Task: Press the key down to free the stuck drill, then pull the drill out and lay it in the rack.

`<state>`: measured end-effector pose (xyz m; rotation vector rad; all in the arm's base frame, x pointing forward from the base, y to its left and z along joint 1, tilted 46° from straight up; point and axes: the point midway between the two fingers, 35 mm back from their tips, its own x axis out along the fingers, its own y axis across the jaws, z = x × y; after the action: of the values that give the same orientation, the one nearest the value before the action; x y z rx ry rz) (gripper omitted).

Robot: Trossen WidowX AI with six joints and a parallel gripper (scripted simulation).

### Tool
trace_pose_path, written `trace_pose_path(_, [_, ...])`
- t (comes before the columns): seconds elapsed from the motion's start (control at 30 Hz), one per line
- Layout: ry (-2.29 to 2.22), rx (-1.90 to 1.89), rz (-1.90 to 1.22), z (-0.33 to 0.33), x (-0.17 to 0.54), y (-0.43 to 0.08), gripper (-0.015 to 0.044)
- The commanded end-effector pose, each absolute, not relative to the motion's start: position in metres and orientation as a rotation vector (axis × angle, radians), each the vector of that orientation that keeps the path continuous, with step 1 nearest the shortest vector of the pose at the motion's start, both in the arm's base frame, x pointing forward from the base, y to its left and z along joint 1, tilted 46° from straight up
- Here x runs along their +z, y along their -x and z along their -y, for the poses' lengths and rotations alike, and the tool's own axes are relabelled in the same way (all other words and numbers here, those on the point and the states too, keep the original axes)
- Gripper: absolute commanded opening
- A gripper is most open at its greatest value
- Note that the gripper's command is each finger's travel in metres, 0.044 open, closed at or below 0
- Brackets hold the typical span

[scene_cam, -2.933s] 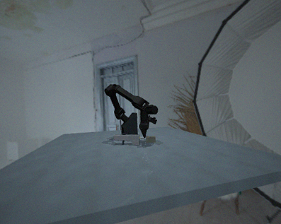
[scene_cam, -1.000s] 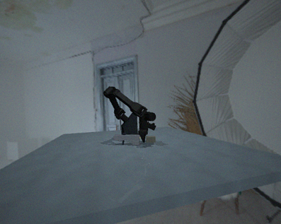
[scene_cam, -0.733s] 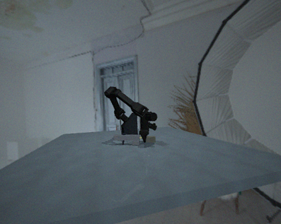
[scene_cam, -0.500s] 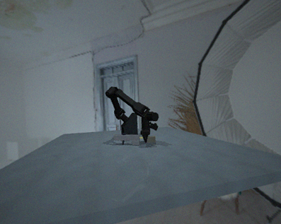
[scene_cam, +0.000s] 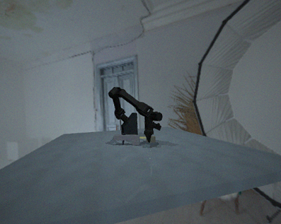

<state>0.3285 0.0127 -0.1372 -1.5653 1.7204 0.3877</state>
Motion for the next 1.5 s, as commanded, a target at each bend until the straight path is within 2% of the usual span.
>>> trace_pose_path(0.0, [1.565, 0.388, -1.72, -0.013, -0.137, -0.328, 0.0026])
trace_pose_path(0.53, [1.561, 0.389, -1.716, -0.009, -0.135, -0.327, 0.044])
trace_pose_path(1.47, [1.562, 0.389, -1.717, 0.002, -0.13, -0.324, 0.044])
